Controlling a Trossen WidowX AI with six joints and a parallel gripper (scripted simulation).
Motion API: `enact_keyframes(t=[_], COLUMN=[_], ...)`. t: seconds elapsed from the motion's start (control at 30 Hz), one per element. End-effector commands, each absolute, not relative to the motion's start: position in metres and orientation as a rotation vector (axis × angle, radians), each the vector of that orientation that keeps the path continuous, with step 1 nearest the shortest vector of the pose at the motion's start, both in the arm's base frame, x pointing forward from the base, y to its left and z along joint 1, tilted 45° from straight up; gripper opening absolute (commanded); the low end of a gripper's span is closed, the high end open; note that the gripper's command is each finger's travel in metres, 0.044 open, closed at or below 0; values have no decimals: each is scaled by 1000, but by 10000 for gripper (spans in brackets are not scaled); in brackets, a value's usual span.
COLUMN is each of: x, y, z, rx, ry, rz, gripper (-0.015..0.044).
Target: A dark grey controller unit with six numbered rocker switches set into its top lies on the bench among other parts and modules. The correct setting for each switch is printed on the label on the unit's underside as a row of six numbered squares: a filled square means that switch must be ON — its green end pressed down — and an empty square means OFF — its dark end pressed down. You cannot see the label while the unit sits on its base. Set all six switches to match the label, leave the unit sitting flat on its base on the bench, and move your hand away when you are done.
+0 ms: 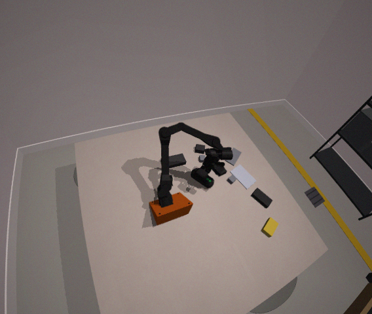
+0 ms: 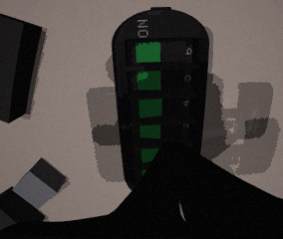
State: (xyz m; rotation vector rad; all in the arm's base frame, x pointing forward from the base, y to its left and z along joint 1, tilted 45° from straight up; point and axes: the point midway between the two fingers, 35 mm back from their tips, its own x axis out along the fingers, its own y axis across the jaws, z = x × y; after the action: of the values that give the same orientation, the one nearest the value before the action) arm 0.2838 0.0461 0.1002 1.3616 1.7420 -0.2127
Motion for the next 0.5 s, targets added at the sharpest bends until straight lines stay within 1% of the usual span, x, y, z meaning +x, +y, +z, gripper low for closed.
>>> enact_keyframes(t=[0.0, 0.37, 0.47], x=[283, 285, 308], y=[47, 48, 69], z=[101, 101, 98], rx=[1369, 1369, 1368], ry=[1745, 1744, 1743], rz=[-215, -215, -214], gripper=[0, 0, 0])
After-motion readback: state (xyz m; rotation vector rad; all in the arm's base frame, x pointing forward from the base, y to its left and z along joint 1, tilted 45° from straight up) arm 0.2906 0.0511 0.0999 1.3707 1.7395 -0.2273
